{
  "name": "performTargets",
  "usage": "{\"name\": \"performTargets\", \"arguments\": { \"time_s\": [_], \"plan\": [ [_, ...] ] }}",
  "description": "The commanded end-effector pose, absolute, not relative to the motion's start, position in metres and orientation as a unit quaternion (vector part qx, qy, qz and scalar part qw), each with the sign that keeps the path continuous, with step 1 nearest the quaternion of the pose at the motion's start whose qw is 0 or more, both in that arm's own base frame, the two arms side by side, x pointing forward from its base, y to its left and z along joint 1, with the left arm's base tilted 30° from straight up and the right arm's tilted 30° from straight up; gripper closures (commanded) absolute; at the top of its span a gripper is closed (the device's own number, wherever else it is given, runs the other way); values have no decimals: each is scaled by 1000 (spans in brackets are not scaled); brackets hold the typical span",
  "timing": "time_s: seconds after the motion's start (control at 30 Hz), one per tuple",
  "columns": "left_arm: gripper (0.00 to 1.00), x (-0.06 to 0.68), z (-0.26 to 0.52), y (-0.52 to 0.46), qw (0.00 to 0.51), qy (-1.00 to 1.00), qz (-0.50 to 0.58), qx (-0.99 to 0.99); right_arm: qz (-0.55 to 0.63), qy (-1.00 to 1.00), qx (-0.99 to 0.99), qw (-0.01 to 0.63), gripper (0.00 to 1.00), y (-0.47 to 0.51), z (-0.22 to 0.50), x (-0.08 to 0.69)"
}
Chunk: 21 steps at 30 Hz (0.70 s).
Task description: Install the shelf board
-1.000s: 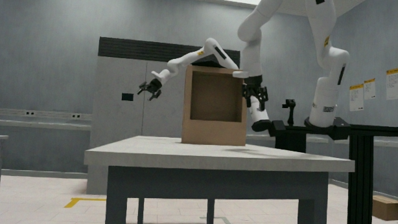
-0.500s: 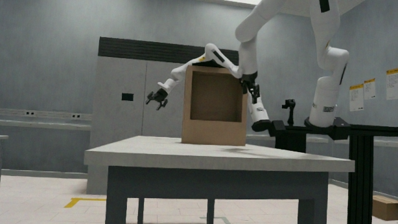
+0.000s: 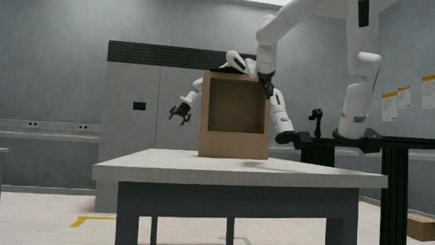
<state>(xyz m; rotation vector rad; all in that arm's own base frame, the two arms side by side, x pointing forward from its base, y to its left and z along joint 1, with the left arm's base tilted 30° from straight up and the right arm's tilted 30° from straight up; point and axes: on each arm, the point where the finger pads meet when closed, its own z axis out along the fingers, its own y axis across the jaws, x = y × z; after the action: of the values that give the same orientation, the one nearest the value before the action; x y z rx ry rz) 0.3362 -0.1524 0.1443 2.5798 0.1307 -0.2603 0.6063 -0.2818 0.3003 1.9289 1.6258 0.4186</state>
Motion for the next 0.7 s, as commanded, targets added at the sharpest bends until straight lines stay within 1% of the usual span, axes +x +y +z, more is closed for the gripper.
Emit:
{"name": "performTargets", "arguments": {
  "time_s": [0.0,0.1,0.17,0.6,0.67],
  "plan": [
    [2,344,162,-164,313,34,-86,945,152,611,721,290,2,-296,306,594],
    [2,346,166,-166,319,32,-83,943,150,611,721,290,2,-300,306,591],
    [2,352,179,-171,345,24,-72,936,144,612,721,291,2,-312,310,580],
    [2,375,229,-183,426,-2,-25,905,122,617,720,294,2,-353,322,536],
    [2,375,229,-183,426,-2,-25,905,122,617,720,294,2,-353,322,536]
  ]
}}
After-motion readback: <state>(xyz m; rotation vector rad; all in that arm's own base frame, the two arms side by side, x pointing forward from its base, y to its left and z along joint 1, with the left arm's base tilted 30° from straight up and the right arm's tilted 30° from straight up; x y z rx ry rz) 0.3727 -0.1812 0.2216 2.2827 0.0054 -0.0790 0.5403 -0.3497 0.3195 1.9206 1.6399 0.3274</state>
